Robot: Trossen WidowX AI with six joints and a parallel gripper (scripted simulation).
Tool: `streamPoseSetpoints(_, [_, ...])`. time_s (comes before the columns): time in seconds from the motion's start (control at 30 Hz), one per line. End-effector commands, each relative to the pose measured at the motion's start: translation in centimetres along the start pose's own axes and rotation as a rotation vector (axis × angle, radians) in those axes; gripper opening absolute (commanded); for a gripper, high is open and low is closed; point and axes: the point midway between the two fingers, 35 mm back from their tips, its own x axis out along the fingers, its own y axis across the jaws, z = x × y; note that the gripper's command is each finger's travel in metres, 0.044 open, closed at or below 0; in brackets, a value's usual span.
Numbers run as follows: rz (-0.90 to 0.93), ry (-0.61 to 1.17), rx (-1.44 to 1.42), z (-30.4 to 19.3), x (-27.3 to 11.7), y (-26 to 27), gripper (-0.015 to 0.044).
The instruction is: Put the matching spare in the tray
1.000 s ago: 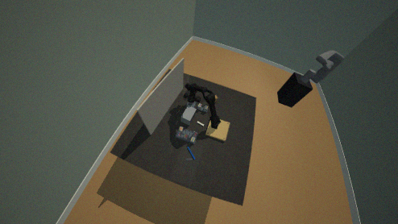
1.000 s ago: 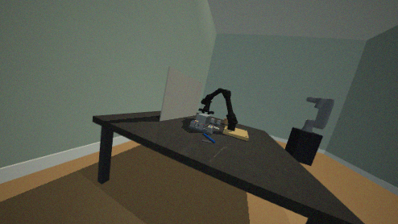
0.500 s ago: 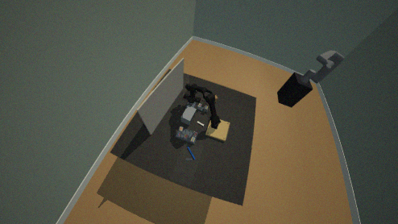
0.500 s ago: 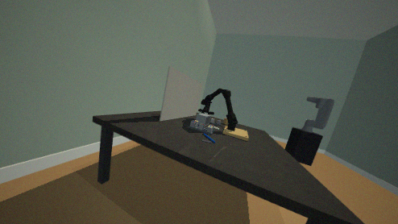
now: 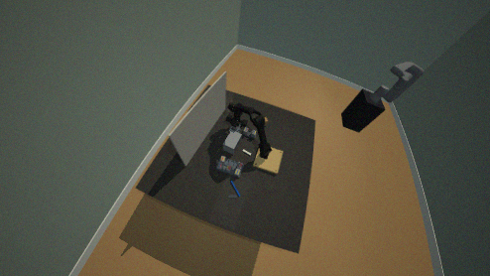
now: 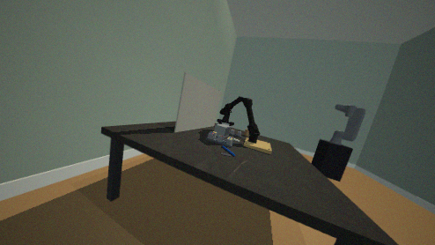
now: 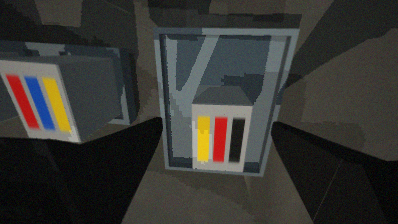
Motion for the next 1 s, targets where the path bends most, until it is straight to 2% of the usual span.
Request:
streamPoseSetpoints(0.0, [-0.010, 0.005, 0.001, -0.3, -3.5, -0.5, 0.0440])
streamPoseSetpoints(0.13, [-0.009, 0.003, 0.004, -0.1, -9.5, -0.1, 0.0440])
streamPoseSetpoints(0.2, [-0.009, 0.003, 0.005, 0.0, -10.5, 0.0, 0.0440])
streamPoseSetpoints(0.97, [-0.021, 0.015, 0.008, 0.0, -10.1, -0.2, 0.0440])
